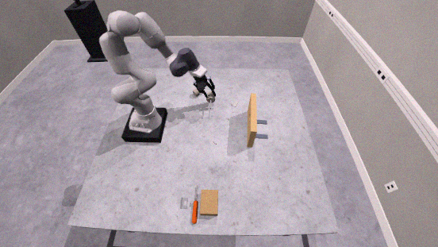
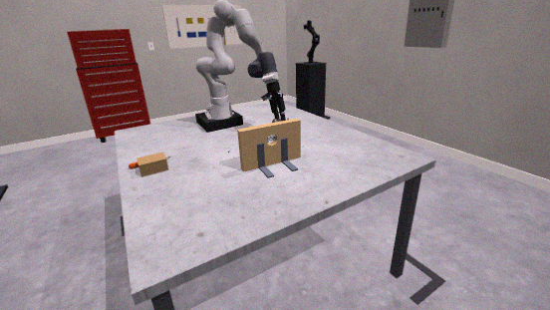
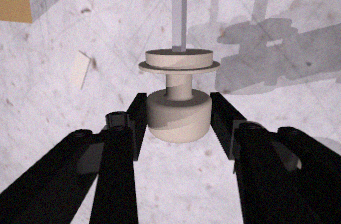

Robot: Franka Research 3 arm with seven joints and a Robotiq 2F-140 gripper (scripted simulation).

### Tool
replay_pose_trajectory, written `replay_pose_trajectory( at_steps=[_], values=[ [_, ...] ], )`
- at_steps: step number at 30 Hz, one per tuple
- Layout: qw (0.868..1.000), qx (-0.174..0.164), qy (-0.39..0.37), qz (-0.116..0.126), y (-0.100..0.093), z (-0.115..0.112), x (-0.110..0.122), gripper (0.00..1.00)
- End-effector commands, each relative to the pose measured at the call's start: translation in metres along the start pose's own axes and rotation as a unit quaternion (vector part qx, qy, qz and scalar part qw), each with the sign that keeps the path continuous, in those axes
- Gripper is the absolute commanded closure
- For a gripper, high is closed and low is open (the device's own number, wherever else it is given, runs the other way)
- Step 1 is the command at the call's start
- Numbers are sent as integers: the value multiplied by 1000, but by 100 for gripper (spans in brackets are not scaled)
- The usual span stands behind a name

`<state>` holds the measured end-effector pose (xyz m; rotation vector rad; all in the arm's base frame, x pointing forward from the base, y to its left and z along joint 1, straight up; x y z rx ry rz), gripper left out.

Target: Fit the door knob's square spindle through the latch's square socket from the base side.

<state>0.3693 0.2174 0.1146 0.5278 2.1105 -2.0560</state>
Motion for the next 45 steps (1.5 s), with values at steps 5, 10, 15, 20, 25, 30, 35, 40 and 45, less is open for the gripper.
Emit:
replay_pose_trajectory(
  at_steps=[5, 10, 15, 20, 25, 30, 35, 40, 45],
  values=[
    [1000, 2, -6, -3, -12, 1, -3, 58],
    [1000, 2, -6, -3, -17, 0, -5, 58],
    [1000, 2, -6, -3, -19, 0, -6, 58],
    [1000, 2, -6, -3, -19, 0, -6, 58],
    [1000, 2, -6, -3, -19, 0, -6, 58],
    [1000, 2, -6, -3, -19, 0, -6, 58],
    [1000, 2, -6, -3, -19, 0, -6, 58],
    [1000, 2, -20, -8, -19, 1, -8, 58],
    [996, -2, -88, -33, -19, 3, -14, 58]
  ],
)
Point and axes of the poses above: the point where the finger pads meet when closed, its own y axis out along the fingers, its own x axis across the jaws, z = x × y, the point moved 8 cm from there along -y, back along the fingers, and after that the axes turned 9 degrees about y, right-handed, at the moved point
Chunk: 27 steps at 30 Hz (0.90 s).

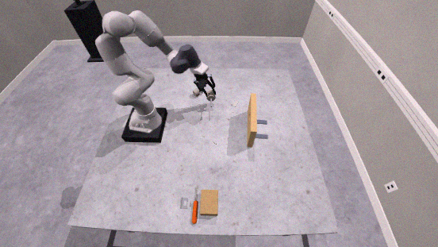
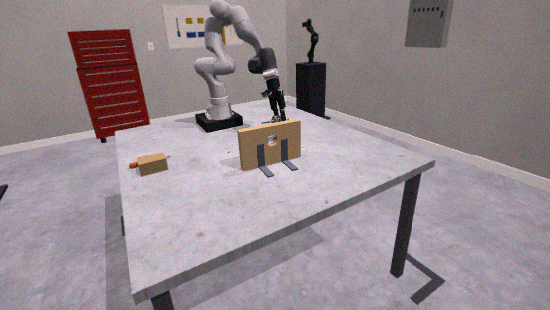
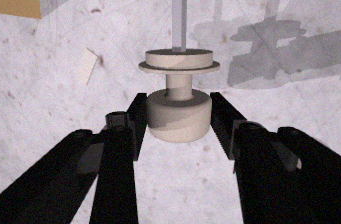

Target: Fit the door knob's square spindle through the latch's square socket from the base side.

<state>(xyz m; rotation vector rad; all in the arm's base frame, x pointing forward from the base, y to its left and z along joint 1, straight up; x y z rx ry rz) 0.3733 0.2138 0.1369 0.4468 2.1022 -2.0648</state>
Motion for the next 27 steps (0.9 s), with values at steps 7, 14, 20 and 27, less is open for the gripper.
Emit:
replay_pose_trajectory(
  at_steps=[7, 14, 20, 27],
  values=[
    [997, -3, -72, -21, 2, 23, -18, 58],
    [993, -3, -115, -37, 3, 25, -22, 58],
    [986, -7, -160, -54, 4, 41, -37, 58],
    [984, -7, -169, -57, 5, 48, -42, 58]
  ],
)
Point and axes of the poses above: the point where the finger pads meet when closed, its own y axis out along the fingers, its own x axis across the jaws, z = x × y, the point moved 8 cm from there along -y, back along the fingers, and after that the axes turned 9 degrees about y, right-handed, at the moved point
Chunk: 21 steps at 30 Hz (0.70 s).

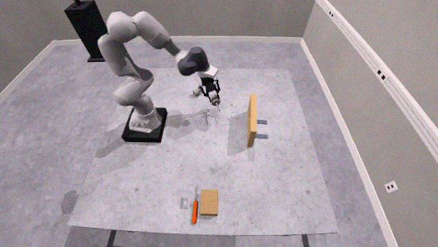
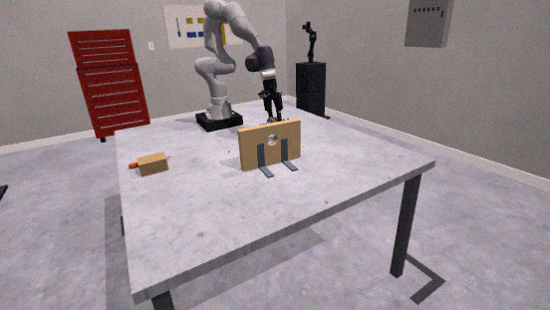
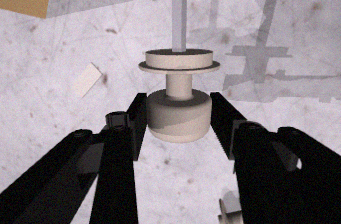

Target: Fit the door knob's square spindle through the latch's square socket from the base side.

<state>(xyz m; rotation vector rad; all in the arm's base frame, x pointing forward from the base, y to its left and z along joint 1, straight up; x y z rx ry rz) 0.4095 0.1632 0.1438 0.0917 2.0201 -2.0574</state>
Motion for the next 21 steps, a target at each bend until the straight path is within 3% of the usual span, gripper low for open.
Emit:
replay_pose_trajectory(
  at_steps=[1, 6, 9, 16, 21],
  values=[
    [998, -6, -61, -10, 0, 1, -1, 58],
    [990, -9, -133, -36, 0, 5, -7, 58],
    [990, -9, -133, -36, 0, 26, -16, 58],
    [989, -10, -141, -39, 0, 29, -18, 58],
    [976, -12, -209, -64, 1, 31, -23, 58]
  ],
)
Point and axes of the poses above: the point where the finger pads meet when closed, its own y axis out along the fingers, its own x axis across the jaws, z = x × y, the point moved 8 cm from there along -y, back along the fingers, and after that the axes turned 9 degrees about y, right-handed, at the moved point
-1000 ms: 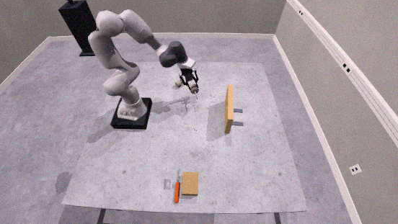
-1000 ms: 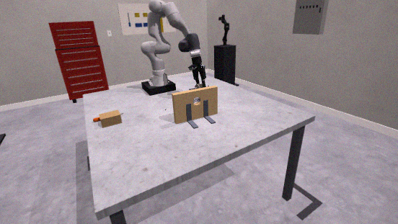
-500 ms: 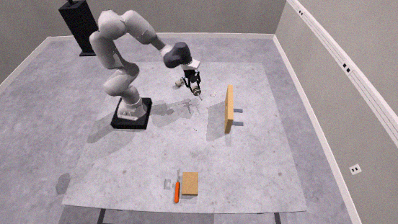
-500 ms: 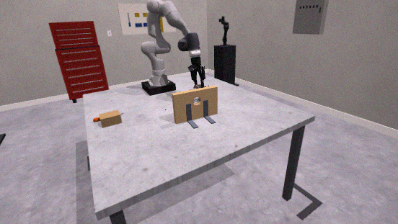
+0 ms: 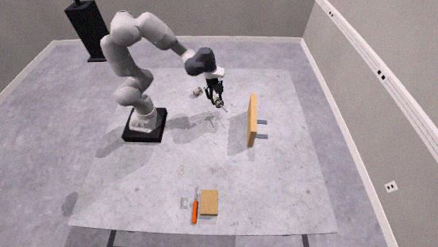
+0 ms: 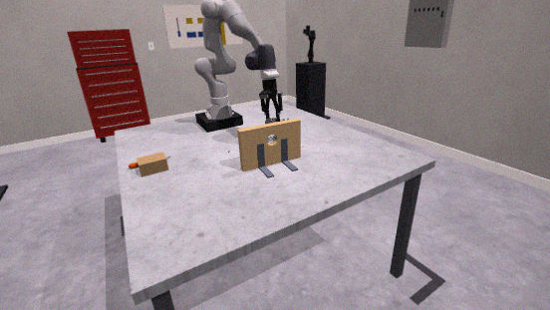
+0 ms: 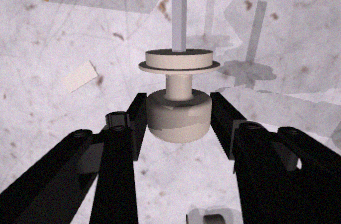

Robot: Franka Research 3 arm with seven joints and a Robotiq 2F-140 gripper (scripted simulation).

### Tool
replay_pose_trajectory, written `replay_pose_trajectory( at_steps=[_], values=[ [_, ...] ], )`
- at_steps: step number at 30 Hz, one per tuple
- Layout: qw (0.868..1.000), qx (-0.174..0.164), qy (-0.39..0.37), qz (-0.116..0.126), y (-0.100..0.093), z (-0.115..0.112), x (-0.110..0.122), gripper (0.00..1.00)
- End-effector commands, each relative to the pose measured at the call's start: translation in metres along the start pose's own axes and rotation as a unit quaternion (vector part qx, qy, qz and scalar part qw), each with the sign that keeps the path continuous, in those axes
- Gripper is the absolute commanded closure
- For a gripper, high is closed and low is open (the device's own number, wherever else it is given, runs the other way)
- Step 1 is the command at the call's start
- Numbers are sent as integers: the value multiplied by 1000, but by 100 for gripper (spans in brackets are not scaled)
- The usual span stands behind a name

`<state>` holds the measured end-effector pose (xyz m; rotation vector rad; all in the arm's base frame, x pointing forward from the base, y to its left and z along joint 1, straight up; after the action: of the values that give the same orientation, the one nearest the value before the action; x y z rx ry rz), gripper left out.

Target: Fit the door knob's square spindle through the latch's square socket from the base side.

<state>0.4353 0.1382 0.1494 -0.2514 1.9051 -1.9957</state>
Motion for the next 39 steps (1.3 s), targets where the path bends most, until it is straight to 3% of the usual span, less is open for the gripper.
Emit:
replay_pose_trajectory(
  at_steps=[1, 4, 11, 16, 20, 26, 33, 36, 39],
  values=[
    [995, -8, -96, -25, 0, 5, -1, 58],
    [995, -8, -96, -25, 0, 27, -4, 58],
    [994, -8, -104, -28, 0, 30, -5, 58],
    [984, -11, -173, -53, 0, 32, -10, 58],
    [981, -12, -184, -57, 0, 57, -14, 58],
    [981, -12, -187, -58, 0, 59, -15, 58],
    [958, -15, -271, -89, 0, 66, -21, 58],
    [958, -15, -271, -89, 0, 86, -24, 58],
    [958, -15, -272, -89, 0, 88, -24, 58]
  ],
)
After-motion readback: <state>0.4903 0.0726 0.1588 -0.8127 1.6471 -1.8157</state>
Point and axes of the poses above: the point where the finger pads meet when closed, its own y axis out along the fingers, its own x axis across the jaws, z = x × y, the point moved 8 cm from there along -y, back along the fingers, and after that the axes turned 9 degrees about y, right-handed, at the moved point
